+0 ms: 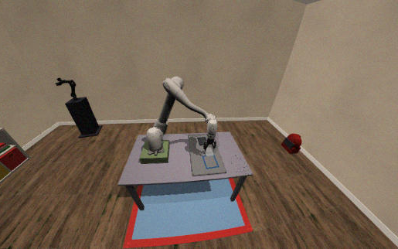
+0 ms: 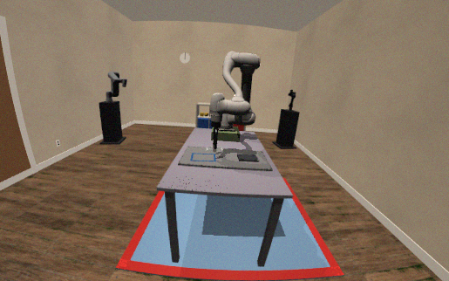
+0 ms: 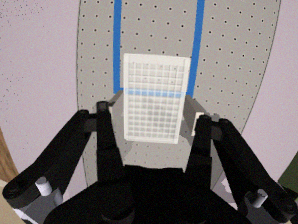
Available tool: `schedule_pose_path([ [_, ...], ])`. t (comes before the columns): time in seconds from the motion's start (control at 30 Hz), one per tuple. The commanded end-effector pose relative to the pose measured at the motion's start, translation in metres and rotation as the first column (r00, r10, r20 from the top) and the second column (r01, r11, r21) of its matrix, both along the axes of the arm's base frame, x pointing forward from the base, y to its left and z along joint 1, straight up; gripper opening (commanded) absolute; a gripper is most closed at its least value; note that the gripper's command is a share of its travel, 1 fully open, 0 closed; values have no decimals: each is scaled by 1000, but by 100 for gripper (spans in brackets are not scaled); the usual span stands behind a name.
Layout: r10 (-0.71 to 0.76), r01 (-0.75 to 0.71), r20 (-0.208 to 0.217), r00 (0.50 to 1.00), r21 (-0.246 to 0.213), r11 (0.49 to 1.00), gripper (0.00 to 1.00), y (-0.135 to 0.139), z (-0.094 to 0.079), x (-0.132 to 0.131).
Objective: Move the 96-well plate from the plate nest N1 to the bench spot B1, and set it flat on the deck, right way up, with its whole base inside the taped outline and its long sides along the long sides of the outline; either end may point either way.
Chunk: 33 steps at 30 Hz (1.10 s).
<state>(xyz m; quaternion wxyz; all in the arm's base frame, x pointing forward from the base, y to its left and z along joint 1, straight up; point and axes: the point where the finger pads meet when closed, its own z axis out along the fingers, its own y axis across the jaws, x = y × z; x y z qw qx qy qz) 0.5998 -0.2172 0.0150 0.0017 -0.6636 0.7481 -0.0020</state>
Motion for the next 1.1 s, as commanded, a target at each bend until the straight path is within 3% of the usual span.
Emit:
schedule_pose_path([
  [0.0, 0, 0, 0, 1000, 0, 1000, 0, -8, 0, -1],
  [0.83, 0, 0, 0, 1000, 0, 1000, 0, -86, -3, -9],
  [1.07, 0, 0, 0, 1000, 0, 1000, 0, -87, -3, -9],
])
